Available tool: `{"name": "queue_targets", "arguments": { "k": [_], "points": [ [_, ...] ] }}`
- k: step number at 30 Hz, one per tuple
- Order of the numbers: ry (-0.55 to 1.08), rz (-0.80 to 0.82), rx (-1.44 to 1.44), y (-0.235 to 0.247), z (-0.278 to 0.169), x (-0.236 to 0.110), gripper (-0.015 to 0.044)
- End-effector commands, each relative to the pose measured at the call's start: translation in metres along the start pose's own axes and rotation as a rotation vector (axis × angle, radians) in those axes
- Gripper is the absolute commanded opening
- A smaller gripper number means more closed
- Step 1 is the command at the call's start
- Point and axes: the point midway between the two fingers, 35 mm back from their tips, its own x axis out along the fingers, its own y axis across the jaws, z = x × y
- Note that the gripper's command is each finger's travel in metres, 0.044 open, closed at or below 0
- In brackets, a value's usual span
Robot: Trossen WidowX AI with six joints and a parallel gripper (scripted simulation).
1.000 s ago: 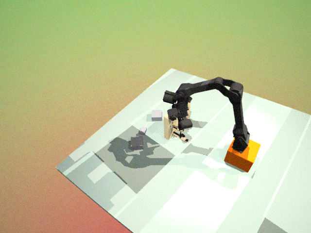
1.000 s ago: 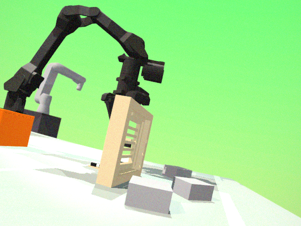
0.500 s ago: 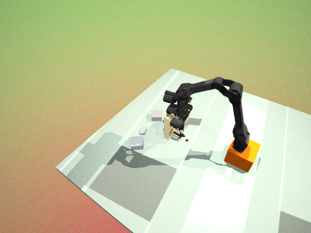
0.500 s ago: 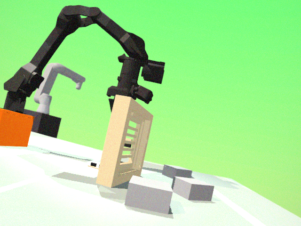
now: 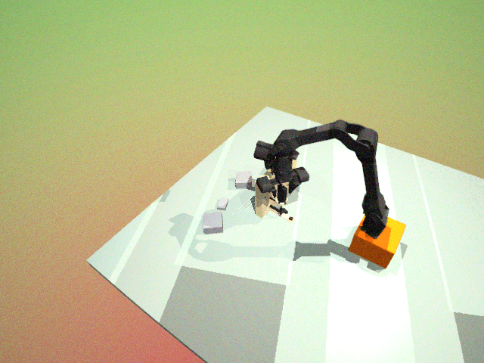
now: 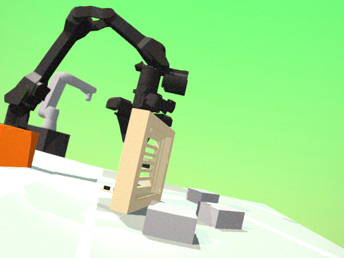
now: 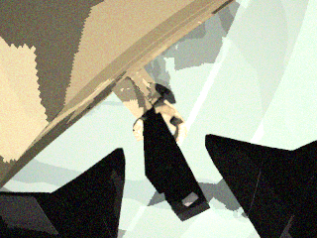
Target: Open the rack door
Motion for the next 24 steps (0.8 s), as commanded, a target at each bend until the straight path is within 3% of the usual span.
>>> {"name": "queue_targets", "arguments": {
  "k": [1,19,24],
  "points": [
    [-0.004,-0.001,0.227,-0.0001,0.0008,0.0001,0.0288],
    [-0.004,0.001,1.119,-0.0001,0.0008,0.0001,0.0288],
    [-0.004,0.001,1.192,-0.0001,0.0008,0.0001,0.0288]
  ]
}}
